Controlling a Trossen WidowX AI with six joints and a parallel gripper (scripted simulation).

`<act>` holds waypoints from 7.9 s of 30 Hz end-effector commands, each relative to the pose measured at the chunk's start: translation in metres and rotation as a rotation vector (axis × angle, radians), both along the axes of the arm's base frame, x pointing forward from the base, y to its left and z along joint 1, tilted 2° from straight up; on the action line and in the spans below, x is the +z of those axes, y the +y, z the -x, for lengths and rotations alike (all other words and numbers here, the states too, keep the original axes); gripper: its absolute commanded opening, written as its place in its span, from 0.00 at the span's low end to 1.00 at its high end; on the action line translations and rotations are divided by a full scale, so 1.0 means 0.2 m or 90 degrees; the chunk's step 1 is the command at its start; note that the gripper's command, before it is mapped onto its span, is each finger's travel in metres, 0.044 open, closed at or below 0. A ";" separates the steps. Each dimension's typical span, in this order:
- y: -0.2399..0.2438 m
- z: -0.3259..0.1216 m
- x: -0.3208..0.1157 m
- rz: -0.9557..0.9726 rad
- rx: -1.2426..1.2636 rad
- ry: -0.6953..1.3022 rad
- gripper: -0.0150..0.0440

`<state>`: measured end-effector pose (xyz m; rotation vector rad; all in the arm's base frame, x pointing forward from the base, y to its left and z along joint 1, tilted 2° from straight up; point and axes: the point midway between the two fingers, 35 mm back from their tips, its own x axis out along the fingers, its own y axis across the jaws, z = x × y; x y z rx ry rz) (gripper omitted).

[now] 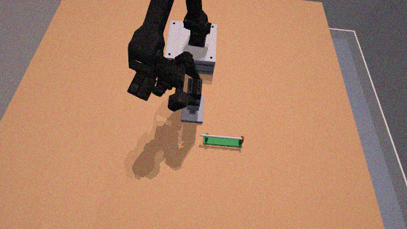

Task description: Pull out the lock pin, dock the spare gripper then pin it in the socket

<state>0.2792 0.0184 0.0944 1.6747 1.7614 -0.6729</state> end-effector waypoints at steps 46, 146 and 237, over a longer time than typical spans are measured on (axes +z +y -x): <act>0.03 0.05 0.50 0.006 -0.026 -0.010 1.00; 0.67 -0.52 -0.31 0.075 1.937 -0.490 0.56; 0.68 -0.43 -0.24 0.068 1.936 -0.492 0.25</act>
